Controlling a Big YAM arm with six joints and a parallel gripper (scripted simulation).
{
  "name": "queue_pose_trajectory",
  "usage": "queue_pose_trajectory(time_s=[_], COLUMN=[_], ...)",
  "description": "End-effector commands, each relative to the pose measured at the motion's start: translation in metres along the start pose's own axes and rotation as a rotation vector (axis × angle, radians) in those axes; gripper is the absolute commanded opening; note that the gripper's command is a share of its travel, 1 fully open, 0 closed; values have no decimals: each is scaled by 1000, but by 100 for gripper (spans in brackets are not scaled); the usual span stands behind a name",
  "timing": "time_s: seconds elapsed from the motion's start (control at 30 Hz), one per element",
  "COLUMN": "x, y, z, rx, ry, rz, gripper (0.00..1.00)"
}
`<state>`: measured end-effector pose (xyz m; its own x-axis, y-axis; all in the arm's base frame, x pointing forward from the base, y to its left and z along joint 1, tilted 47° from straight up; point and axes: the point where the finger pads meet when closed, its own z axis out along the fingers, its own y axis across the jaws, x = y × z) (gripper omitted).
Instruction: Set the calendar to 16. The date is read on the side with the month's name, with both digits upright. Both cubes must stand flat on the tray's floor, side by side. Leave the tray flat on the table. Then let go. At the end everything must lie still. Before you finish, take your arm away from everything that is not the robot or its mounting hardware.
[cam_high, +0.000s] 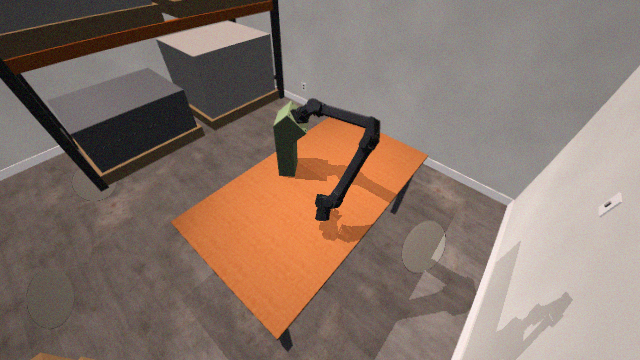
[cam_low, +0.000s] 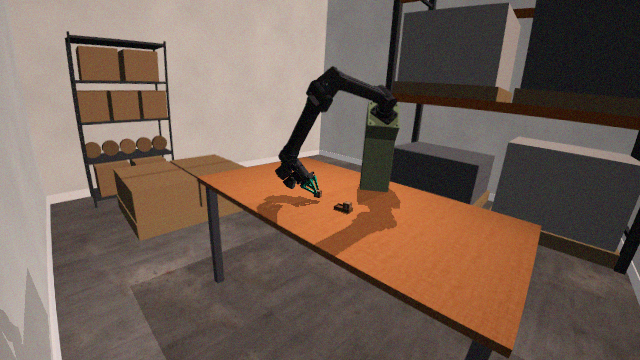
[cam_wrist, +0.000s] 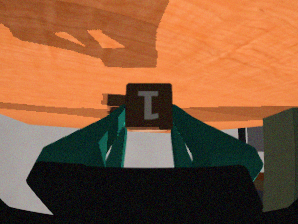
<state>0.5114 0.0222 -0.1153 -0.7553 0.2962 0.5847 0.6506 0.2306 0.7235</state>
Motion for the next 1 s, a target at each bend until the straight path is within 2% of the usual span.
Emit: queue_pose_trajectory(time_s=[0.0,0.97], x=[-2,-9], y=[-5,-6], z=[18,26], rx=[12,13], ry=[19,21], rz=[23,27], gripper=[28,28])
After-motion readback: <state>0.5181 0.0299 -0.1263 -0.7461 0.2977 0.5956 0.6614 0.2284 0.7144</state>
